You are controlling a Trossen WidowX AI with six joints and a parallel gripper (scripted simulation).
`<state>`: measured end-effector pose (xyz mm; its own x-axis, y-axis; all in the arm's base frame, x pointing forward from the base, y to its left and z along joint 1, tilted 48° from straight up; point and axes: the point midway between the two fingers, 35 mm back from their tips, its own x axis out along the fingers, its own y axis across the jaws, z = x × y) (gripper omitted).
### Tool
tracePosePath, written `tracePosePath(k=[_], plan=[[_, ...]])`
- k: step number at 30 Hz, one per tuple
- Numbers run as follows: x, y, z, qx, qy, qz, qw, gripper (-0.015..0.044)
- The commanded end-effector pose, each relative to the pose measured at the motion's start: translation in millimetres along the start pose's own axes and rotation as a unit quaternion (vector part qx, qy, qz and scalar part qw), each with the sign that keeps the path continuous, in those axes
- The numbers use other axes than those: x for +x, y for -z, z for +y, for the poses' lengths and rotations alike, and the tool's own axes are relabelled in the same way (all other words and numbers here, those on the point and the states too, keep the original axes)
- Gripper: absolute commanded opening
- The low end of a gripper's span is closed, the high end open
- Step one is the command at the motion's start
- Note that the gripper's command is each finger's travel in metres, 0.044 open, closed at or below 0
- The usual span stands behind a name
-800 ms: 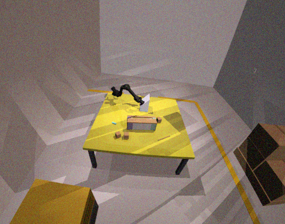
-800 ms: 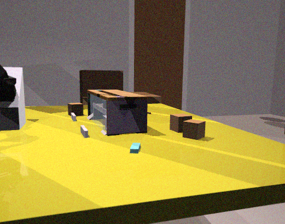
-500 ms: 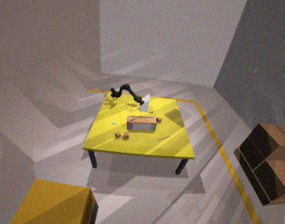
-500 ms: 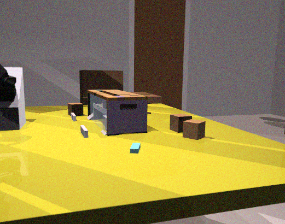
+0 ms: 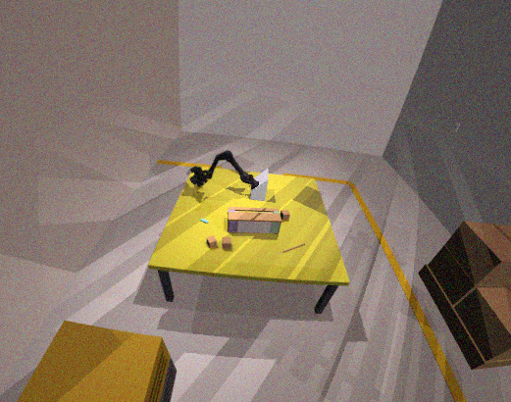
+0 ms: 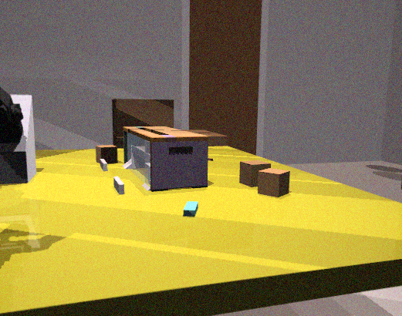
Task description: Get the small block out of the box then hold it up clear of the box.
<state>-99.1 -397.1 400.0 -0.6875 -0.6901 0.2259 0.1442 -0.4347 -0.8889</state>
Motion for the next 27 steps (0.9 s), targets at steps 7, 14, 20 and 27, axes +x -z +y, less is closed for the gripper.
tracePosePath(k=[7,14,20,27], plan=[[-58.4,-85.1,28.4,0.103,-0.098,-0.123,0.982,0.0400],[-144.3,-155.4,59.1,0.204,-0.238,-0.212,0.926,0.0400],[-215.7,-188.7,78.7,0.262,-0.349,-0.239,0.867,0.0400],[-289.0,-205.1,98.0,0.300,-0.460,-0.229,0.804,0.0400]])
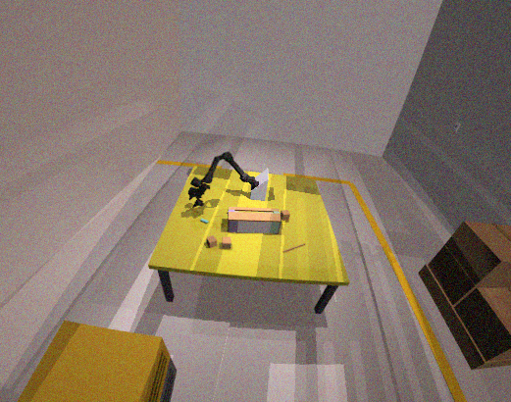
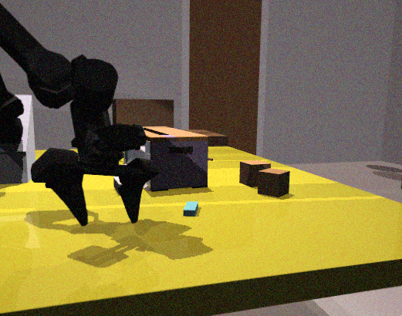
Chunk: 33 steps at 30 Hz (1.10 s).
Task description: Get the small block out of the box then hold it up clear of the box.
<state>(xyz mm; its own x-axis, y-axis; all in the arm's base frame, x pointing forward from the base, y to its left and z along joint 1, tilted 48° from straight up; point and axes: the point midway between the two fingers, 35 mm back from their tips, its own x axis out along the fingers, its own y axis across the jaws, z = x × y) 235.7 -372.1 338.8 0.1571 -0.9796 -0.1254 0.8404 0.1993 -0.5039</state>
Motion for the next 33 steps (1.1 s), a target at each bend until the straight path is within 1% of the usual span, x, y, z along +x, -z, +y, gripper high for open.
tracePosePath(k=[1,5,10,19,22,24,27,33], plan=[[-13.1,-5.0,41.5,0.043,-0.059,0.010,0.997,0.0400],[-44.9,-6.4,104.6,0.109,-0.145,0.045,0.982,0.0400],[-96.6,-1.5,170.8,0.174,-0.228,0.109,0.952,0.0400],[-176.3,15.2,233.3,0.230,-0.295,0.209,0.903,0.0400],[-216.4,27.3,251.9,0.241,-0.314,0.255,0.882,0.0400],[-238.2,34.6,259.5,0.244,-0.321,0.279,0.871,0.0400],[-254.2,48.0,266.0,0.246,-0.312,0.311,0.864,0.0400],[-283.6,98.4,276.4,0.231,-0.238,0.393,0.857,0.0400]])
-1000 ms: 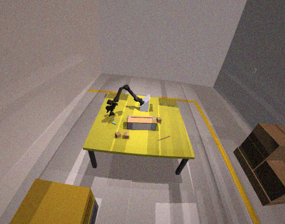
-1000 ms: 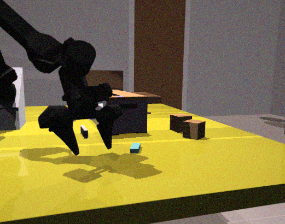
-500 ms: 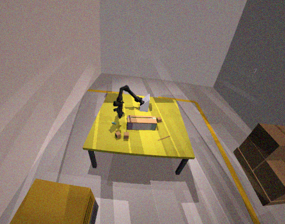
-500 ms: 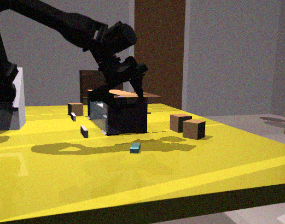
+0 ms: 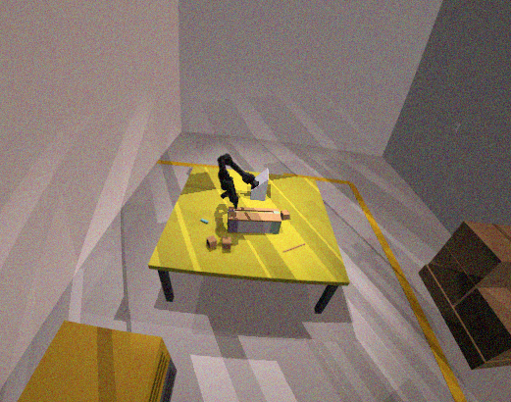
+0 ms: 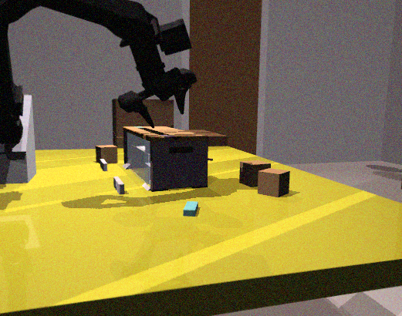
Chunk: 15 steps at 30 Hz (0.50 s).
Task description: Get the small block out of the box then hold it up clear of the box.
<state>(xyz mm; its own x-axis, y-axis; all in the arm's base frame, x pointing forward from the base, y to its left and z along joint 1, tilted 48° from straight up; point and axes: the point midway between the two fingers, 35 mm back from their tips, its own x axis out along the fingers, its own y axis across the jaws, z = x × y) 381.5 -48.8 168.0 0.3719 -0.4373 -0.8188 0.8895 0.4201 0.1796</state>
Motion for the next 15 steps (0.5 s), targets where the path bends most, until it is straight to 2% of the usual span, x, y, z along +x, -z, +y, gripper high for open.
tracePosePath(k=[1,9,15], plan=[[6.4,28.7,-9.3,0.024,0.053,0.027,0.998,0.0400],[6.6,78.1,-39.2,0.093,0.186,0.040,0.977,0.0400],[7.2,79.2,-40.4,0.095,0.190,0.039,0.976,0.0400]])
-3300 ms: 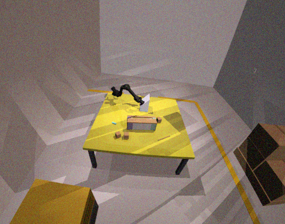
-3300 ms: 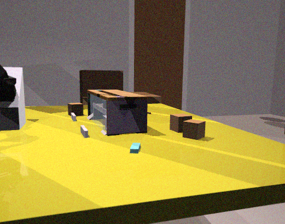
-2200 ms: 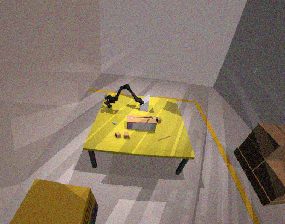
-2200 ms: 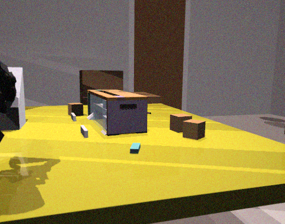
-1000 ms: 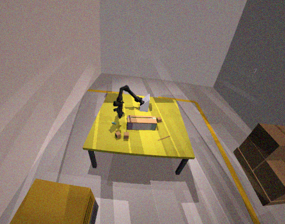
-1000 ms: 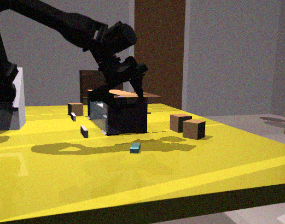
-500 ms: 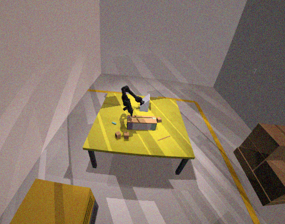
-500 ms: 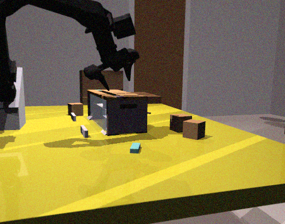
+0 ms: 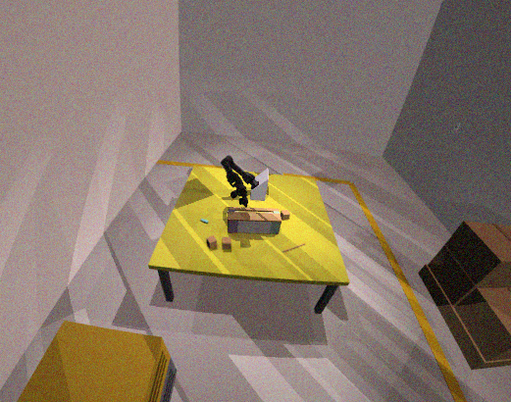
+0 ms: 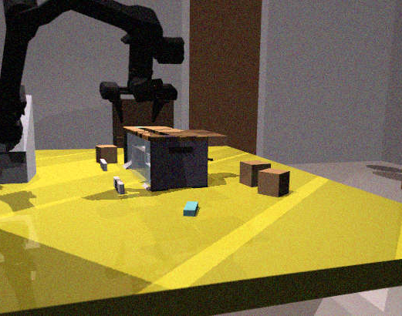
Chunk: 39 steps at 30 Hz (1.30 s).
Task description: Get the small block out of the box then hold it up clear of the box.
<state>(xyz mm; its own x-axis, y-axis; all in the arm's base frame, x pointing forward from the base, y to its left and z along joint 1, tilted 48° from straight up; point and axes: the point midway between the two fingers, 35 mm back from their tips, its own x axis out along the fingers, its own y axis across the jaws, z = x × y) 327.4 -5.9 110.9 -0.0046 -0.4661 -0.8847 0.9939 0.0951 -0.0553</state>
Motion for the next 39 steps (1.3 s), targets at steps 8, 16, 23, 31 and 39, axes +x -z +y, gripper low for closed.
tracePosePath(k=[8,16,23,31,39], plan=[[9.9,-4.1,1.3,0.007,0.003,0.000,1.000,0.0400],[22.2,-8.6,2.5,0.007,0.002,0.000,1.000,0.0400],[33.1,-12.4,2.9,0.007,0.002,0.000,1.000,0.0400],[45.5,-16.7,2.7,0.007,0.002,-0.001,1.000,0.0400],[57.9,-21.0,1.9,0.007,0.002,-0.001,1.000,0.0400]])
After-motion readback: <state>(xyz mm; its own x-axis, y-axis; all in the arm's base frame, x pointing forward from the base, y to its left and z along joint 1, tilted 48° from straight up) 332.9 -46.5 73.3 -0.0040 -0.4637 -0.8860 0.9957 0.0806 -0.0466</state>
